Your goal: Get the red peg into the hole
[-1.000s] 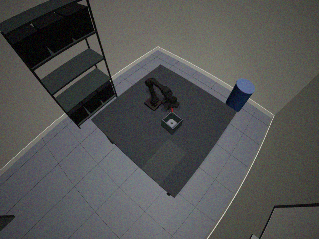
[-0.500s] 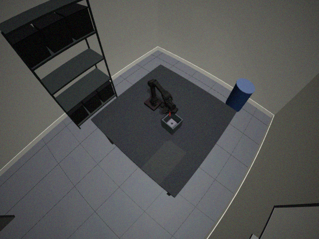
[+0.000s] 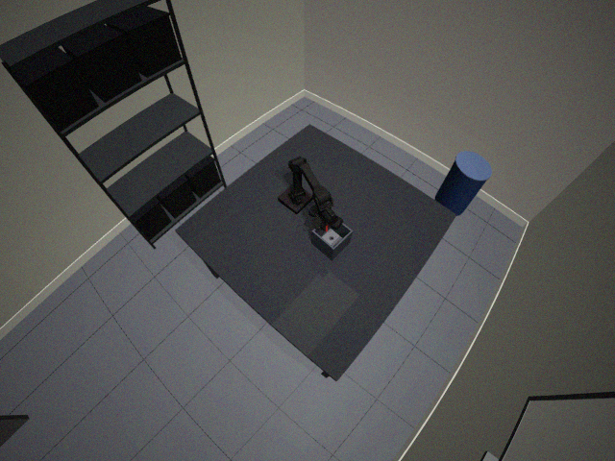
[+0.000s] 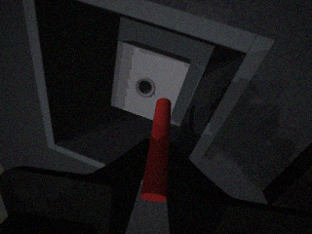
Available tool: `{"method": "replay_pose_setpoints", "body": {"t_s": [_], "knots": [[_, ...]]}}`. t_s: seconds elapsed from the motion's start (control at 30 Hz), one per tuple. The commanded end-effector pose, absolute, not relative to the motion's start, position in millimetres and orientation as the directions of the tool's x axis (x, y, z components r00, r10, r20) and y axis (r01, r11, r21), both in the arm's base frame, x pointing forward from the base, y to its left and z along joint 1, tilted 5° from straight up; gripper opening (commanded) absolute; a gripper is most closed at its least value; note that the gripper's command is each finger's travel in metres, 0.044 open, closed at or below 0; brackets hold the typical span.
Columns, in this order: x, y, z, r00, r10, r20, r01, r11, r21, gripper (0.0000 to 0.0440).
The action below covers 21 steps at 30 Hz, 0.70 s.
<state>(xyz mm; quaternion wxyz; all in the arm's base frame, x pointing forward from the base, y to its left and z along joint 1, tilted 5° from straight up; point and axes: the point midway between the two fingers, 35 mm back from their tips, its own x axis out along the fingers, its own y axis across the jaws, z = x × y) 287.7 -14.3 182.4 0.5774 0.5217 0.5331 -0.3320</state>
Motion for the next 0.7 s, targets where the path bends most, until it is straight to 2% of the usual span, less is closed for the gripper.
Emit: {"method": "replay_pose_setpoints", "body": {"t_s": [0.0,0.67], "knots": [[294.8,-16.2,170.4,0.194,0.193,-0.962,0.939,0.246,0.239,0.0000],[325.3,-3.3,121.8,0.157,0.274,-0.949,0.908,0.337,0.248,0.0000]]}}
